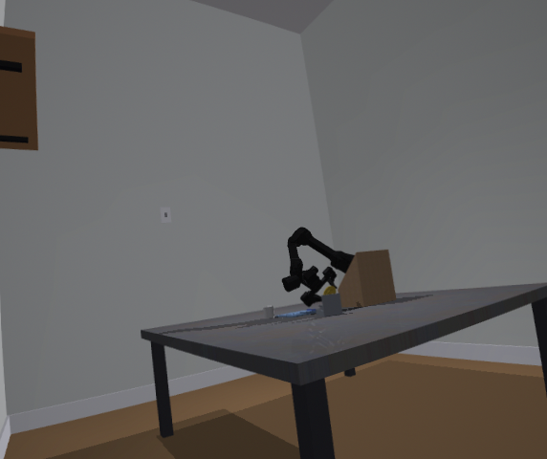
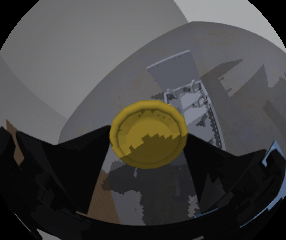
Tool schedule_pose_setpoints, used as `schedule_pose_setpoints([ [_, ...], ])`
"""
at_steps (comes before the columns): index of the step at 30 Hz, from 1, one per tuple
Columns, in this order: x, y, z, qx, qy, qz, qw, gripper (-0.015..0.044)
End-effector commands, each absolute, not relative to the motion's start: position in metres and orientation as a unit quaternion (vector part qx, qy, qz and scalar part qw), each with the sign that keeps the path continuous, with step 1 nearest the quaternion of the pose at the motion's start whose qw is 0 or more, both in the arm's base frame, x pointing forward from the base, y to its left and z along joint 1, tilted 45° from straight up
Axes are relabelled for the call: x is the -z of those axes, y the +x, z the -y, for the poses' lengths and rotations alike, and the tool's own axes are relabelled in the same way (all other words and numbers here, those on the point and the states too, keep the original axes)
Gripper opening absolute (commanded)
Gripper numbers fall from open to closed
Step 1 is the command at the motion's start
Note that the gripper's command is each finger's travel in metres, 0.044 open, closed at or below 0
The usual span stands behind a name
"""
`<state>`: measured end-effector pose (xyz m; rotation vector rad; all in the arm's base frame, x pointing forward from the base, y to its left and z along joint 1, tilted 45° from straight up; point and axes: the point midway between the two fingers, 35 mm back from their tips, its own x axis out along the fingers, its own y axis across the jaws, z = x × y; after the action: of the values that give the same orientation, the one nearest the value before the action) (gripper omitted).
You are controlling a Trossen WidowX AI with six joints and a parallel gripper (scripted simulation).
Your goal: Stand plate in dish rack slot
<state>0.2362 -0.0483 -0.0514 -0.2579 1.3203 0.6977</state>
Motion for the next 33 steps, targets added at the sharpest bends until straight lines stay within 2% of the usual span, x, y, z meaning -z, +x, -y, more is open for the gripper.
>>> schedule_pose_setpoints([
  [1,0.053,0.234,0.050,-0.342,-0.135,-0.565,0.739,0.0000],
  [26,0.044,0.235,0.077,-0.408,-0.344,-0.301,0.790,0.0000],
  [33,0.044,0.235,0.078,-0.408,-0.351,-0.294,0.790,0.0000],
])
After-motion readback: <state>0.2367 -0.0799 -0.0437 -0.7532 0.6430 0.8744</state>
